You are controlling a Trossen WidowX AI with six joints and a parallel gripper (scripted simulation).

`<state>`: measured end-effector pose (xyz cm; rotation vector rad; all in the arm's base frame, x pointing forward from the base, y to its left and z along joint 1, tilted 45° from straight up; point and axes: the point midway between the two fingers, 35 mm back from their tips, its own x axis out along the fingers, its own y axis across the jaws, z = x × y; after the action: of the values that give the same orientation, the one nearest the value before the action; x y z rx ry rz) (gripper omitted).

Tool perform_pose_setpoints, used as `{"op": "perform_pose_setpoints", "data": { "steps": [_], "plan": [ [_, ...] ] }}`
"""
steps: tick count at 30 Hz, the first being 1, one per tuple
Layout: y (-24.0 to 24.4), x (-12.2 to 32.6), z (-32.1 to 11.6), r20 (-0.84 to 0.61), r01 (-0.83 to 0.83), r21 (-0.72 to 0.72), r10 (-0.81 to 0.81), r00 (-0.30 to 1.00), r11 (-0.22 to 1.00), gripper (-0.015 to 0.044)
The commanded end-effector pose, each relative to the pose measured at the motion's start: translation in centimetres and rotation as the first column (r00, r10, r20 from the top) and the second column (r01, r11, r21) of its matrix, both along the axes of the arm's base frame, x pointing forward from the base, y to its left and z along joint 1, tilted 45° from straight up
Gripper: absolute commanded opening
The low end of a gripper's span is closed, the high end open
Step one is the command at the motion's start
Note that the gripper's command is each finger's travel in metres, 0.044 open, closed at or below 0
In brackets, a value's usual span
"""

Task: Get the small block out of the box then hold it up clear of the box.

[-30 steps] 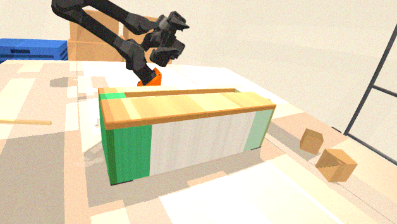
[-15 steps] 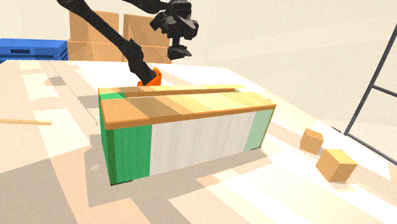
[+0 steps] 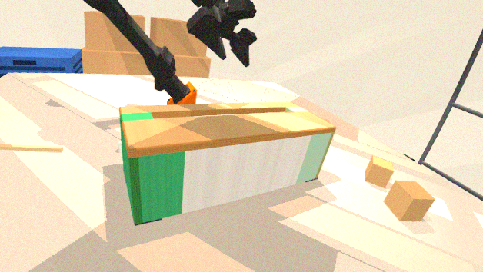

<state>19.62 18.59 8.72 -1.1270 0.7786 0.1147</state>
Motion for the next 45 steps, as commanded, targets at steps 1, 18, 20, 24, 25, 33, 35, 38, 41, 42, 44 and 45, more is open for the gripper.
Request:
{"op": "perform_pose_setpoints", "data": {
  "steps": [1,18,20,24,25,33,35,38,41,42,44,45],
  "plan": [
    [-3.0,5.1,1.7,-0.153,0.705,0.452,-0.731,0.665,0.547,0.0400],
    [-8.6,9.4,4.2,-0.436,0.573,0.598,-0.827,-0.354,-0.561,0.0400],
    [-8.6,9.4,4.2,-0.436,0.573,0.598,-0.827,-0.354,-0.561,0.0400],
    [-8.6,9.4,4.2,-0.436,0.573,0.598,-0.827,-0.354,-0.561,0.0400],
    [-8.6,9.4,4.2,-0.436,0.573,0.598,-0.827,-0.354,-0.561,0.0400],
    [-8.7,9.5,4.1,-0.437,0.573,0.598,-0.827,-0.354,-0.561,0.0400],
    [-8.8,9.5,3.9,-0.437,0.573,0.598,-0.827,-0.354,-0.561,0.0400],
    [-9.1,9.6,3.5,-0.437,0.573,0.598,-0.827,-0.354,-0.561,0.0400],
    [-9.4,9.7,3.2,-0.437,0.573,0.598,-0.827,-0.354,-0.561,0.0400],
    [-9.5,9.7,3.1,-0.437,0.573,0.598,-0.827,-0.354,-0.561,0.0400],
    [-9.8,9.8,2.8,-0.437,0.573,0.598,-0.827,-0.353,-0.561,0.0400],
    [-9.9,9.8,2.7,-0.437,0.573,0.598,-0.827,-0.353,-0.561,0.0400]
  ]
}}
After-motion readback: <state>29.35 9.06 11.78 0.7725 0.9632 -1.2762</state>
